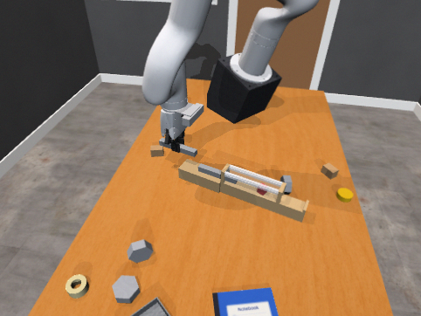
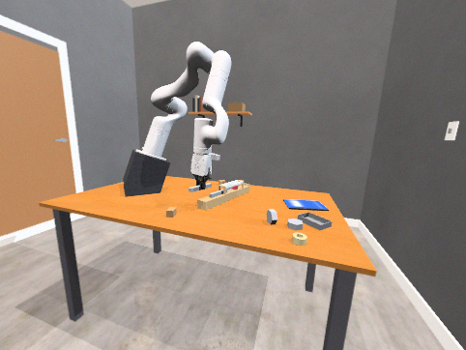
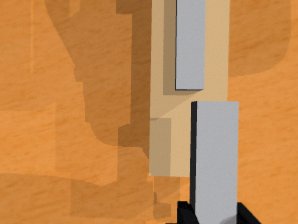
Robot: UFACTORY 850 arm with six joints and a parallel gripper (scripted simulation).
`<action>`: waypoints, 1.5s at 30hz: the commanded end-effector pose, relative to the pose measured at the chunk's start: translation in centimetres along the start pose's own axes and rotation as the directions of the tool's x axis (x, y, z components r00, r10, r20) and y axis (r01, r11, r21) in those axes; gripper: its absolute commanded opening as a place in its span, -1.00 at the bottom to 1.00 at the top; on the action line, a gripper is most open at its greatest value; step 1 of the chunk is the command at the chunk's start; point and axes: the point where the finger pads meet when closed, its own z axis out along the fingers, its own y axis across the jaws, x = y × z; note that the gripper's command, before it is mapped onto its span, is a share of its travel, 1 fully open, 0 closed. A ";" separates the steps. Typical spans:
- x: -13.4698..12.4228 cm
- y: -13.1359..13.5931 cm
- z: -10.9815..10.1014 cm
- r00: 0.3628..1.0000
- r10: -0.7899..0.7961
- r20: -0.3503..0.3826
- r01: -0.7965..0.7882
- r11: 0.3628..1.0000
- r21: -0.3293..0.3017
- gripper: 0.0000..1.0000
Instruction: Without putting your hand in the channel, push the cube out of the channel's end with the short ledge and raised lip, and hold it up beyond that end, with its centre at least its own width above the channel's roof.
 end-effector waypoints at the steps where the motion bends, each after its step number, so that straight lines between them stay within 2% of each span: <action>1: 0.0 -0.6 2.6 1.000 0.001 -0.006 -0.001 0.999 -0.054 -1.00; 3: 0.0 -0.6 3.5 1.000 0.001 -0.006 -0.001 0.999 -0.054 -1.00; 14: 0.0 -0.5 4.3 1.000 0.001 -0.006 -0.001 0.999 -0.054 -1.00; 23: 0.0 -0.4 6.1 1.000 0.001 -0.006 -0.001 0.999 -0.054 -1.00; 45: 0.1 -0.4 6.1 1.000 0.001 -0.006 -0.001 0.999 -0.054 -1.00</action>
